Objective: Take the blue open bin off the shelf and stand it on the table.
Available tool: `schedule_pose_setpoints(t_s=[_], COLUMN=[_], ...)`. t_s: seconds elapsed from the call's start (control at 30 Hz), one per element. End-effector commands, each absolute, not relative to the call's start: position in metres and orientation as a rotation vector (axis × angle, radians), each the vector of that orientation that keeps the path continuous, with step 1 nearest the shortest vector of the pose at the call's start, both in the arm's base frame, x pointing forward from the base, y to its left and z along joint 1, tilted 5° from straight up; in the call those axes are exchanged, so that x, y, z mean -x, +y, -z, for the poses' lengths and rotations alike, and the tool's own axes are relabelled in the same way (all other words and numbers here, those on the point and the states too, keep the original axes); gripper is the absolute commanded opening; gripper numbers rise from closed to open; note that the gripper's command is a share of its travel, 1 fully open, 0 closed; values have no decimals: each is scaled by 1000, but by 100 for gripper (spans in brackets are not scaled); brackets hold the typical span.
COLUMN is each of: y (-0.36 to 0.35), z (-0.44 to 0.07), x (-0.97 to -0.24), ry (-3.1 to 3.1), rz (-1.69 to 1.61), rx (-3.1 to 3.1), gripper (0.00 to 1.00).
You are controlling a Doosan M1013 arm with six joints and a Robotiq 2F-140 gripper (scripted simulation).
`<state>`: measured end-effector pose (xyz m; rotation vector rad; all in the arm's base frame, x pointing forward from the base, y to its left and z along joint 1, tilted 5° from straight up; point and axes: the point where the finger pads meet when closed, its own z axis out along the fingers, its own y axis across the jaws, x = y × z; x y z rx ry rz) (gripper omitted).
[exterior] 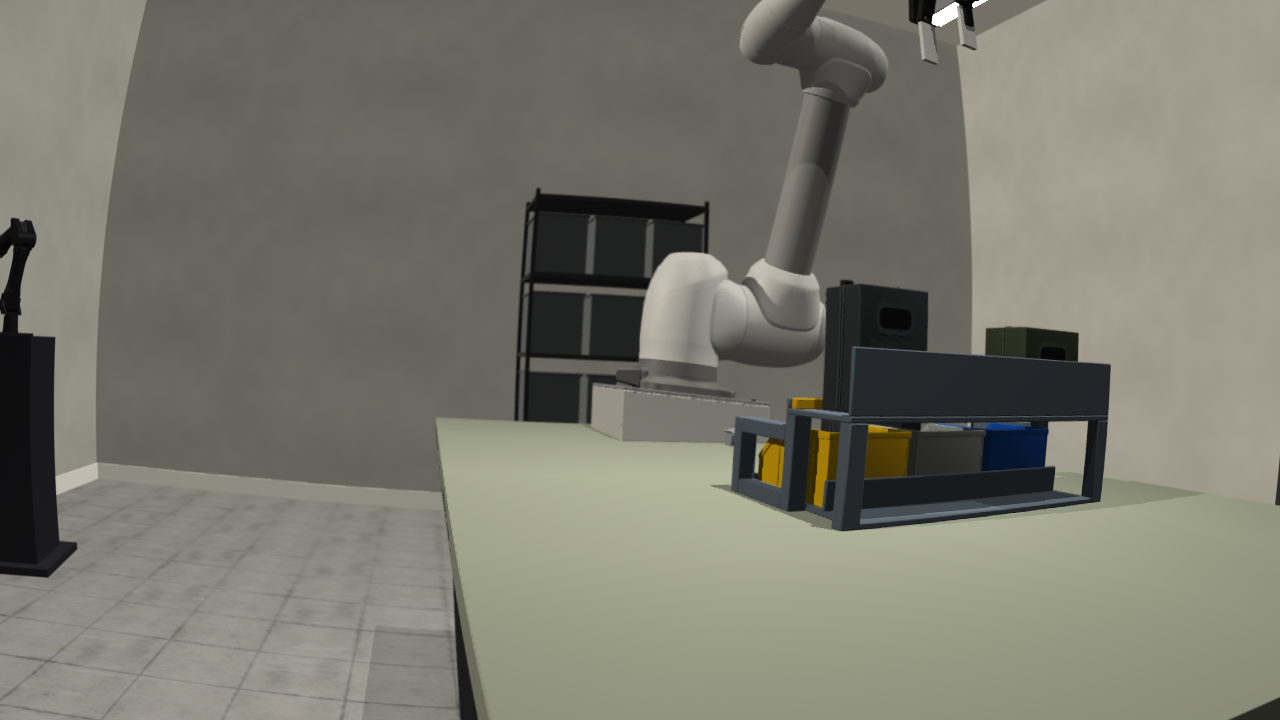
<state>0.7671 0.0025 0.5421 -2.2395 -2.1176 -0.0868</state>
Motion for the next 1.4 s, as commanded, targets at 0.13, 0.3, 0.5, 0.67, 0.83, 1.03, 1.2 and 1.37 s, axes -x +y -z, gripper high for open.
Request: schedule_pose_setpoints(t_s=[0.13,0.3,0.5,0.67,0.83,1.03,1.2,1.37], y=[4,-5,-5,-5,-8,-9,-9,-10], z=[-542,-541,-541,-541,-541,-541,-541,-541], x=[-768,-763,-763,-763,-761,-761,-761,-760], ry=[-2019,-2019,-2019,-2019,-2037,-2019,-2019,-2051], rz=[83,83,83,83,83,83,83,84], rx=[2325,2325,2325,2325,2310,2325,2325,2298], gripper=[57,57,57,57,57,57,57,57])
